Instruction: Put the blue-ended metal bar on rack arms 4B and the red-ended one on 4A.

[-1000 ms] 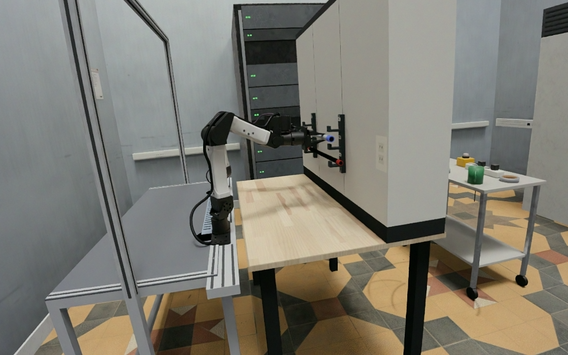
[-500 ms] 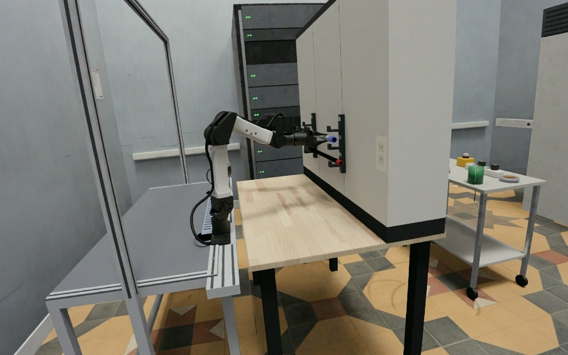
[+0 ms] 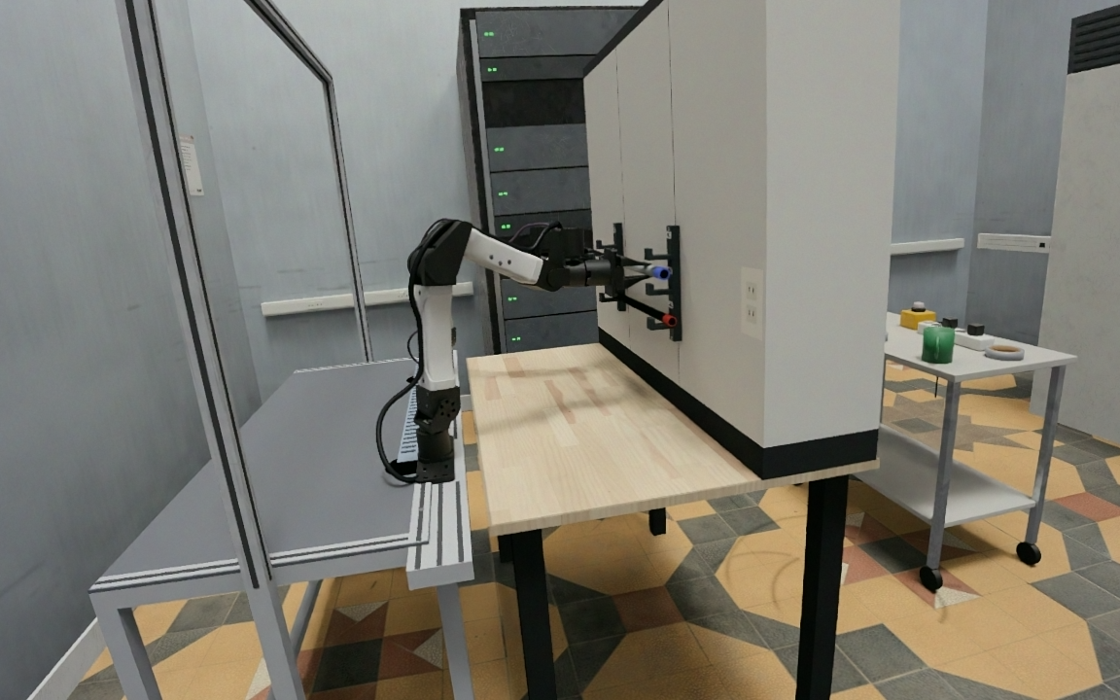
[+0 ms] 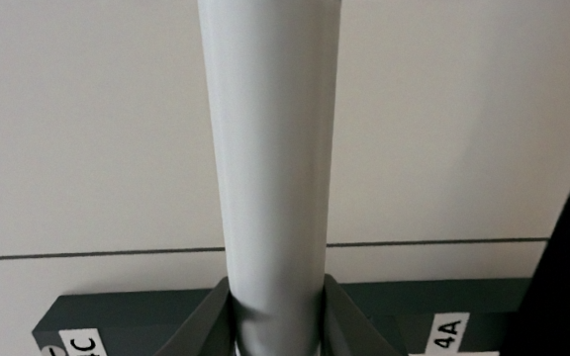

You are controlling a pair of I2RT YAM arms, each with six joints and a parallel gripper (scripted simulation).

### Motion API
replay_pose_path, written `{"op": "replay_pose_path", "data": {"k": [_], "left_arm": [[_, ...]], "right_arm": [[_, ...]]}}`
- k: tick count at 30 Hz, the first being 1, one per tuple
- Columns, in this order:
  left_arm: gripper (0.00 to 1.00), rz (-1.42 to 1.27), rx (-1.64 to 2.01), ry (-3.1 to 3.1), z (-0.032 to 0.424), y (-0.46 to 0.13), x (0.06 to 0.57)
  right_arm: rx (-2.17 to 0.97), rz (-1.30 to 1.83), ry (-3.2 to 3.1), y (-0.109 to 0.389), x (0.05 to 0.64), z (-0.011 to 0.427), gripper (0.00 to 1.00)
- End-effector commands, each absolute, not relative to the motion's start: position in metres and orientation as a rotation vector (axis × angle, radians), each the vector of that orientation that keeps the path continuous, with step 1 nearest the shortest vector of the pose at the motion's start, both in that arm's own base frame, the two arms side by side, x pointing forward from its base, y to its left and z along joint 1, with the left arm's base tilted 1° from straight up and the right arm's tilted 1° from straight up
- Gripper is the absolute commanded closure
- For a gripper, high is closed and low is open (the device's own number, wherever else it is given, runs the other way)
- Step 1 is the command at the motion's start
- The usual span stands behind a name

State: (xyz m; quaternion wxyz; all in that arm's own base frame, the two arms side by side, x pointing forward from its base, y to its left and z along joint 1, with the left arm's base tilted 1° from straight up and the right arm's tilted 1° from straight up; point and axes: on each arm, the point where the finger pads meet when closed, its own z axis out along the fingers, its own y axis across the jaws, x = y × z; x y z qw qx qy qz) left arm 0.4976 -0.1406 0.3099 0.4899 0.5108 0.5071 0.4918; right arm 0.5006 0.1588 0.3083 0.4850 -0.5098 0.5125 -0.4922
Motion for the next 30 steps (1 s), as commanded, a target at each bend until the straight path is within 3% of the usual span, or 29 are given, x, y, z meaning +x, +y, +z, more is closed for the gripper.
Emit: {"op": "replay_pose_path", "data": {"k": [1, 30], "left_arm": [[1.0, 1.206, 1.227, 1.2, 0.323, -0.142, 0.504], [1.0, 1.206, 1.227, 1.2, 0.313, -0.142, 0.507]], "right_arm": [[-1.219, -1.209, 1.21, 0.162, 0.508, 0.325, 1.0], [-1.219, -1.209, 1.21, 0.162, 0.51, 0.312, 1.0]]}}
